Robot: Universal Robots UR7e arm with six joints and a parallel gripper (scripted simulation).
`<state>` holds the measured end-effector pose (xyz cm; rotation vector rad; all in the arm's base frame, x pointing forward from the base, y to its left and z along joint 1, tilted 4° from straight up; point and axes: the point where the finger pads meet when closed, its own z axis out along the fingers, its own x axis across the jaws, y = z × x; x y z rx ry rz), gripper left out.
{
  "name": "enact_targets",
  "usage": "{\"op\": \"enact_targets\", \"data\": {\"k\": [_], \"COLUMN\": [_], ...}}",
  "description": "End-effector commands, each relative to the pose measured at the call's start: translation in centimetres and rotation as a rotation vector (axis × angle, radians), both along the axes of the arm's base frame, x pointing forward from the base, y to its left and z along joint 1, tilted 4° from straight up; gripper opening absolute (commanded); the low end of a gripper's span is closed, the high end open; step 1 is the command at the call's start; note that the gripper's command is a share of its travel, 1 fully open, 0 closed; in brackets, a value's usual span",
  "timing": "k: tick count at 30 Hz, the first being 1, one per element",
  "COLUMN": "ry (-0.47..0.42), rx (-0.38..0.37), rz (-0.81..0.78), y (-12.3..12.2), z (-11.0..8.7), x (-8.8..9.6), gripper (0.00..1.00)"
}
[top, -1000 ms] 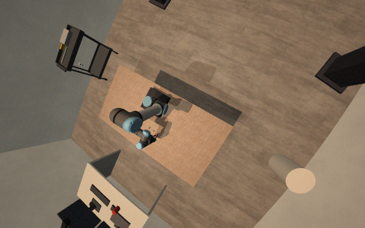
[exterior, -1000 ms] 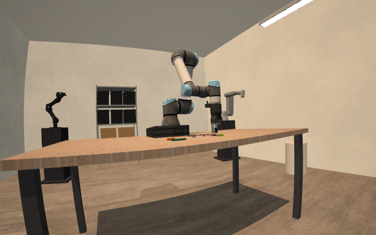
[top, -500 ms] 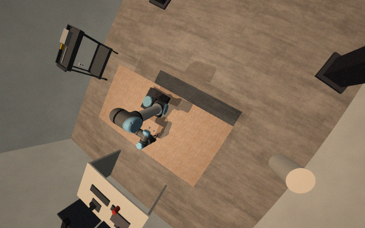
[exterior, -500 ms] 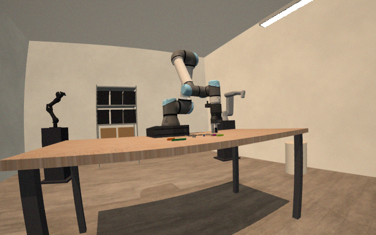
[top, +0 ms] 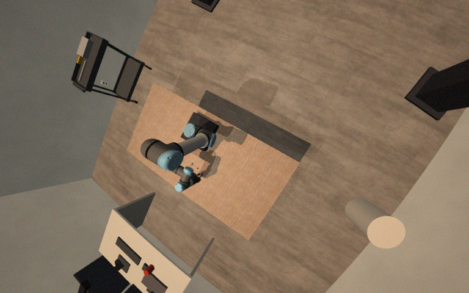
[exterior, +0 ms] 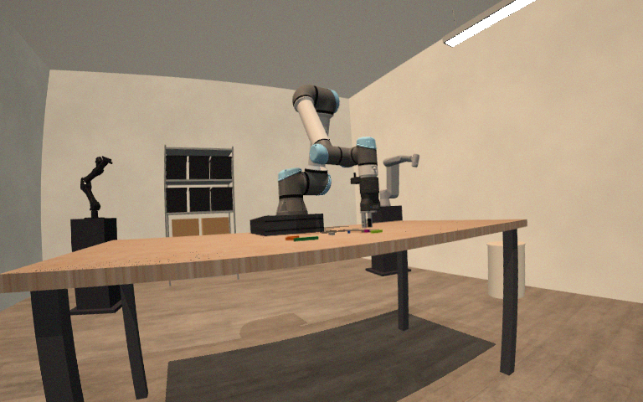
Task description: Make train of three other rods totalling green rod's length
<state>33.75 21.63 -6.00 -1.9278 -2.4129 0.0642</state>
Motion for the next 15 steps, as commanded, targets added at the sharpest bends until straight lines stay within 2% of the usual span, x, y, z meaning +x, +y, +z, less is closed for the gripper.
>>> {"op": "enact_targets", "data": {"k": [1, 15], "ry": [-0.001, 0.003], "rx": [0.001, 0.000], "rz": [0.001, 0.001], "y": [0.07, 0.05], "z": [0.01, -0.39], "x": [-0.07, -0.22], "gripper": [0.54, 0.54]}}
